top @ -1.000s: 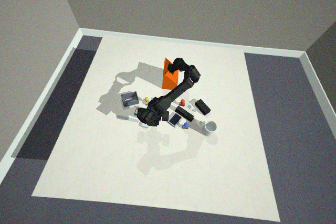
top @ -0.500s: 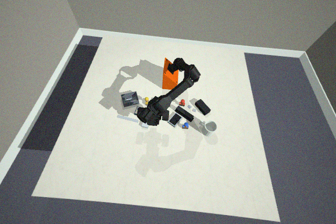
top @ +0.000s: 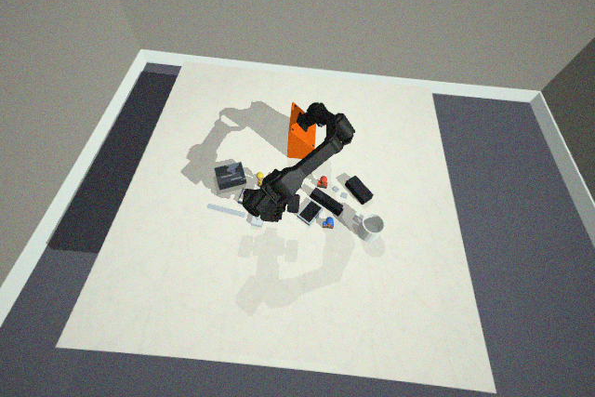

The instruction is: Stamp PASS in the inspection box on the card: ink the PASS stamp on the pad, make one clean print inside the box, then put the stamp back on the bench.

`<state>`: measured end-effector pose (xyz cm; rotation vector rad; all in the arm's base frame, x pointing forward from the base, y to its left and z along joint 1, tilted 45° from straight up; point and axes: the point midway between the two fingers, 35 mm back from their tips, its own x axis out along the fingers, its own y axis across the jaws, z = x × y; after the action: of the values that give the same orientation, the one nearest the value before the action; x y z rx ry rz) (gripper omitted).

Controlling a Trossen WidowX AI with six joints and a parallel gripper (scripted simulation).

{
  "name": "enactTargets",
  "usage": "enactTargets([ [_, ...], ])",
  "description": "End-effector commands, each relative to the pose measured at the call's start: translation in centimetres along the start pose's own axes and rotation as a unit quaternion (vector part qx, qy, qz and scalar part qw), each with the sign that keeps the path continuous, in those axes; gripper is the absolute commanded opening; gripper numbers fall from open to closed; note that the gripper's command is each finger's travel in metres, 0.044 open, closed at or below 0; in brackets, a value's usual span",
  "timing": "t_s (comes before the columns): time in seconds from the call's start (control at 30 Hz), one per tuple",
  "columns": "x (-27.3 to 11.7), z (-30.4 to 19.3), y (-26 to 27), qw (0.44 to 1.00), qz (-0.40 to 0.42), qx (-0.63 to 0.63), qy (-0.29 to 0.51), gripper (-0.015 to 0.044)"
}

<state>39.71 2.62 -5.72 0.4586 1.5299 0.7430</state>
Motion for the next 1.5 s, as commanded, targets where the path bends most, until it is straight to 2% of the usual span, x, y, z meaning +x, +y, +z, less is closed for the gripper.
enactTargets([
  [0.0,-0.2,-0.1,0.0,1.000,-0.002,-0.002,0.001,0.0000],
  [0.27,-0.5,-0.1,0.3,1.000,-0.002,-0.002,0.001,0.0000],
  [1.2,-1.0,-4.7,14.0,1.000,0.001,0.000,0.003,0.0000],
  [1.47,-0.7,-4.9,14.2,1.000,0.001,0.000,0.003,0.0000],
])
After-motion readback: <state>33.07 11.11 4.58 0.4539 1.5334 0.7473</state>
